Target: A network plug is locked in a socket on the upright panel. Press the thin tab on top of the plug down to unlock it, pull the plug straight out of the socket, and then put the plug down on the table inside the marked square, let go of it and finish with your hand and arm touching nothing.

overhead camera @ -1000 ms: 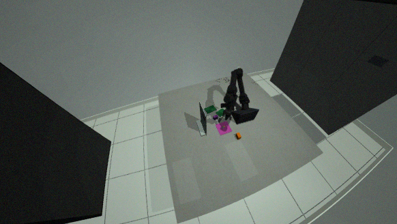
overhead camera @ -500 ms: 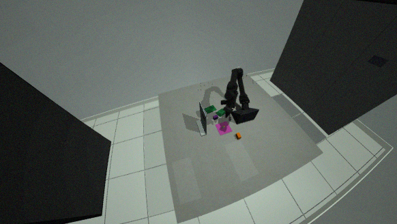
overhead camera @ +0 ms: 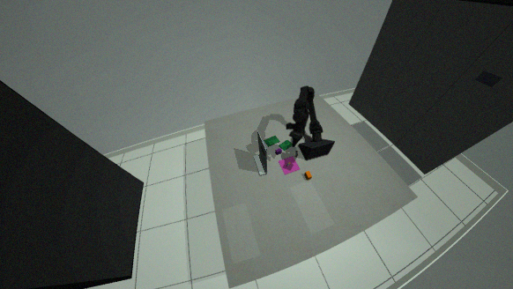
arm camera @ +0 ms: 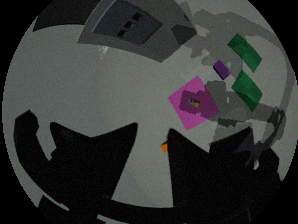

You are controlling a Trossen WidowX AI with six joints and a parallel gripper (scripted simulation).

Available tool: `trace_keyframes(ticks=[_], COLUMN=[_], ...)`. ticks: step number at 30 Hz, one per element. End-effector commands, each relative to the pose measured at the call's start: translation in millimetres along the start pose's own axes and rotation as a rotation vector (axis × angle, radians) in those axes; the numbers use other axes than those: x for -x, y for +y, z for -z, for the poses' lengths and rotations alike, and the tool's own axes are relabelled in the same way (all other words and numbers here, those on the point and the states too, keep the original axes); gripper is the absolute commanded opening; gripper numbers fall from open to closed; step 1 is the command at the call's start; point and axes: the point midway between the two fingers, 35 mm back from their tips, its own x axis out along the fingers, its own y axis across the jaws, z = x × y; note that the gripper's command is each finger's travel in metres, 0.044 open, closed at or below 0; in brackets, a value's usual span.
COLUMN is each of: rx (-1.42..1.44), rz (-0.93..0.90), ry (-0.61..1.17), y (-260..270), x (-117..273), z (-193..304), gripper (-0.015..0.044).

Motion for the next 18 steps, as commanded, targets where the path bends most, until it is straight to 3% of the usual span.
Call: trace_keyframes(ticks=[1, 4, 15, 18], rx=[-0.007, -0.007, -0.007, -0.007], rz=[-0.006, -0.006, -0.006, -0.006], ry=[-0.005, -0.005, -0.005, -0.005], y=[7.7, 8.5, 8.5, 8.5], x=[13.3, 15.3, 15.3, 15.3], z=[-0.7, -0.6, -0.6, -0.6], gripper=[0.0156, 0.0156, 0.0440, 0.0440])
